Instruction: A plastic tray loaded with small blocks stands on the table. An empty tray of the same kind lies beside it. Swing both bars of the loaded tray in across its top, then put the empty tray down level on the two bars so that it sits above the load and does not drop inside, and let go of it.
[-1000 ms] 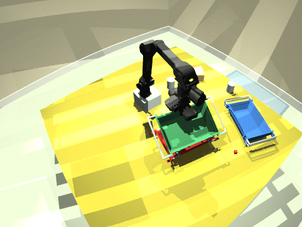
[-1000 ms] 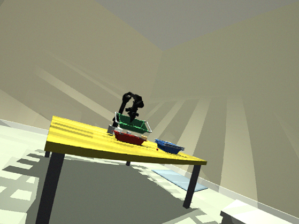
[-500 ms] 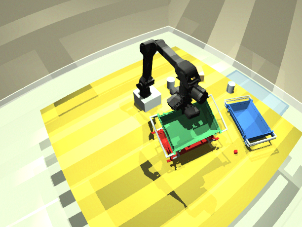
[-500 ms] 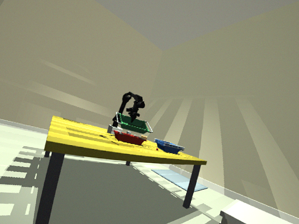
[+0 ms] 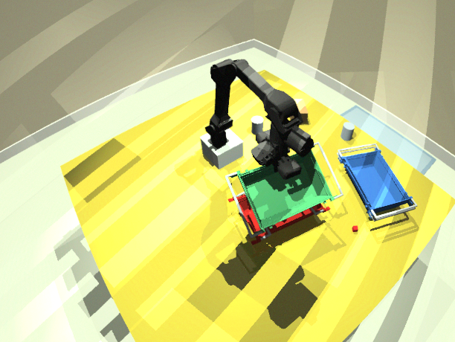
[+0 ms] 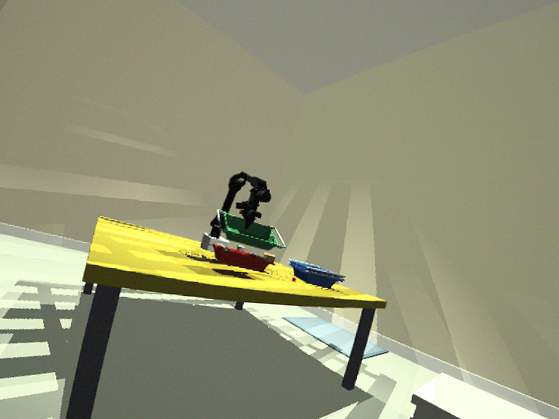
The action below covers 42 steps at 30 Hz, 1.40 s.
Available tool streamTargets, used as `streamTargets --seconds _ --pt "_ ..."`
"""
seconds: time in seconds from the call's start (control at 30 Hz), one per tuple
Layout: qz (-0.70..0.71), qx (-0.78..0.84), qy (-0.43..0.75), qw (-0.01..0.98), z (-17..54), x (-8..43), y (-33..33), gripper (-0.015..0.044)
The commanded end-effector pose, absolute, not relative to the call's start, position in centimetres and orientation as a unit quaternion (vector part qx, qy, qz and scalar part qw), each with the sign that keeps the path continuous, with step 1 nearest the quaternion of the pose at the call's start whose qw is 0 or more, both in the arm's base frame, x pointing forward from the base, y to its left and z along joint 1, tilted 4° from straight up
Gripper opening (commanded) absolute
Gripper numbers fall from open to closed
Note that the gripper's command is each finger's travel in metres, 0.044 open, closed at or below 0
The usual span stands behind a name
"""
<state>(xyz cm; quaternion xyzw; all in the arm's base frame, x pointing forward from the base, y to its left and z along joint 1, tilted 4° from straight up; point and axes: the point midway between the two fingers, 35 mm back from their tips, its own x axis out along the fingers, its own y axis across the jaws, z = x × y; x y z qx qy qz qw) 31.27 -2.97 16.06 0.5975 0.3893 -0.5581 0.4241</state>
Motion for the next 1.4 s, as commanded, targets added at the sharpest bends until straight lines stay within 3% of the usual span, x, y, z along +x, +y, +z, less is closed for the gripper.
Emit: streamTargets --seconds 0.0,1.37 --pt "-0.553 0.604 0.38 0.43 16.6 31.5 -3.1 0.0" --pt "-0.553 0.604 0.38 0.43 13.2 31.6 -3.0 0.0"
